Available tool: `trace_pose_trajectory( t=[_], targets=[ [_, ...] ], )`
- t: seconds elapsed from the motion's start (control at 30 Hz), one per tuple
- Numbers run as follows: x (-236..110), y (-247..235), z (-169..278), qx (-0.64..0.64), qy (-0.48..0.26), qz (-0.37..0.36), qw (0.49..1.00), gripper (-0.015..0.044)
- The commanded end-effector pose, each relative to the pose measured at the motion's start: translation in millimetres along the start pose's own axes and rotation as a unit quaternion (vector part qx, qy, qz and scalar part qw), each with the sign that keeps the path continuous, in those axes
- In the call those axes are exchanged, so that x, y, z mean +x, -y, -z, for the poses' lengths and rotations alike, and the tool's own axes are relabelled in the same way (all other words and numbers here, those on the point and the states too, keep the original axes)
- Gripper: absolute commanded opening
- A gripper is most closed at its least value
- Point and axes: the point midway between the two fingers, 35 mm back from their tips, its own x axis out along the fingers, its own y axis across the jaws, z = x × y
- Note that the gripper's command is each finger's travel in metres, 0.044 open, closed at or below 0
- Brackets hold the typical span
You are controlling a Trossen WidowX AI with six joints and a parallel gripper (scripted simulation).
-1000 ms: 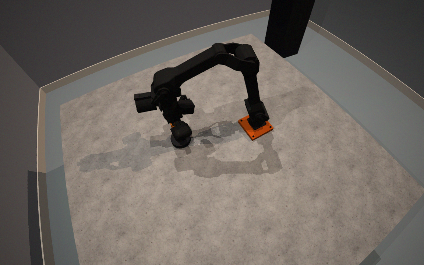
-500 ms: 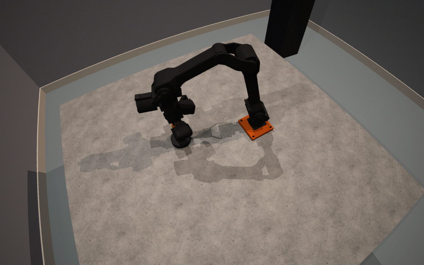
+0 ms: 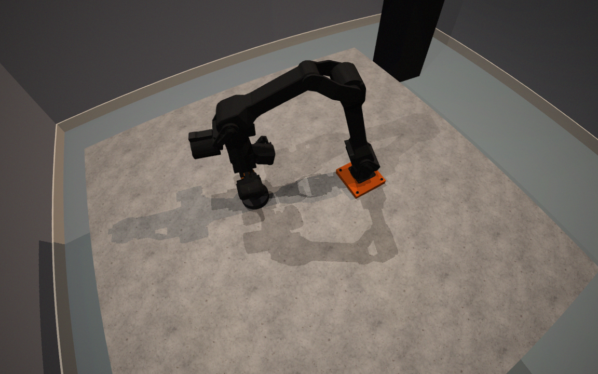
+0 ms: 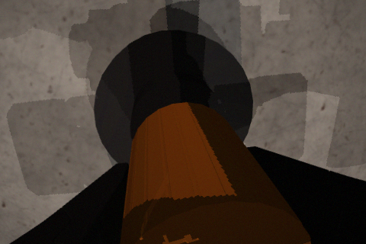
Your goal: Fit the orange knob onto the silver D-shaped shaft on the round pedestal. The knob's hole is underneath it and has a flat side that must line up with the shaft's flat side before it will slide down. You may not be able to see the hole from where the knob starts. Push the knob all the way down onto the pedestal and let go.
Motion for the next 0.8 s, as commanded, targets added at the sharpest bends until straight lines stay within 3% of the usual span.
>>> trace_pose_trajectory(
  t=[0.0,0.77],
  targets=[
    [2.2,-1.0,0.3,0.007,0.000,0.000,1.000,0.0000],
    [5.1,1.0,-1.8,0.007,0.000,0.000,1.000,0.0000]
  ],
)
